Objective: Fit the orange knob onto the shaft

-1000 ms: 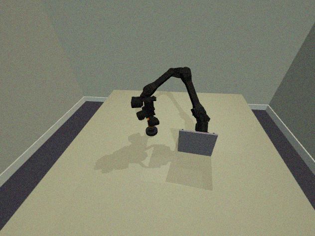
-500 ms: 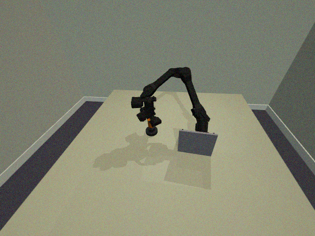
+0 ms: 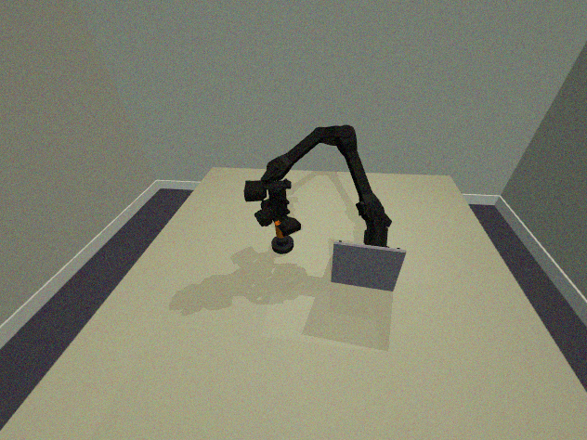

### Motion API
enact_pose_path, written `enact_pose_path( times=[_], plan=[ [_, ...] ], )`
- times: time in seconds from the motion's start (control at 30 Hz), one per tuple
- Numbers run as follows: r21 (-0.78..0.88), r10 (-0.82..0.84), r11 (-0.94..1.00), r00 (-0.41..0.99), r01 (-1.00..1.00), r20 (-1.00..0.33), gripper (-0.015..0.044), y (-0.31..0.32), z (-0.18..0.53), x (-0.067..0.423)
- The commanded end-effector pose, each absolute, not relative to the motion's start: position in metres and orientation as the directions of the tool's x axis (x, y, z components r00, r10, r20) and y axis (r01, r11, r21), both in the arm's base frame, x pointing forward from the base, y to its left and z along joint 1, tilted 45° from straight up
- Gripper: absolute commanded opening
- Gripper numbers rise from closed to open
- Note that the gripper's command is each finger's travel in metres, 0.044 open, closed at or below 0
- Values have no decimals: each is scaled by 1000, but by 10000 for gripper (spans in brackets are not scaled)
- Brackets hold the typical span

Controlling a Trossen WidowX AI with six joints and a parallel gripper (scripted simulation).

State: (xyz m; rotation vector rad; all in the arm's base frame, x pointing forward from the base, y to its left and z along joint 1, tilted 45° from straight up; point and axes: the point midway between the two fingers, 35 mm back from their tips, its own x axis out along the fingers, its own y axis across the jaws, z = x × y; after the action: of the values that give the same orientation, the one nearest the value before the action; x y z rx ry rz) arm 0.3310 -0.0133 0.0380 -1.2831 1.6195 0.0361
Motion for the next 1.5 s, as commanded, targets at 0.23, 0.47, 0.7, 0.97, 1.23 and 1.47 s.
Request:
enact_pose_path(
  times=[0.23, 0.47, 0.7, 0.97, 1.23, 1.47],
  plan=[
    [-419, -703, 304, 95, -855, -705, 0, -12, 39, 331],
    [-418, -703, 303, 96, -857, -705, 0, -14, 37, 332],
    [-418, -703, 303, 96, -857, -705, 0, -14, 37, 332],
    [-418, -703, 303, 95, -857, -705, 0, -14, 36, 331],
    [-418, -703, 303, 95, -857, -705, 0, -11, 40, 331],
    [-327, -703, 203, 95, -923, -705, 0, -11, 40, 331]
  ],
)
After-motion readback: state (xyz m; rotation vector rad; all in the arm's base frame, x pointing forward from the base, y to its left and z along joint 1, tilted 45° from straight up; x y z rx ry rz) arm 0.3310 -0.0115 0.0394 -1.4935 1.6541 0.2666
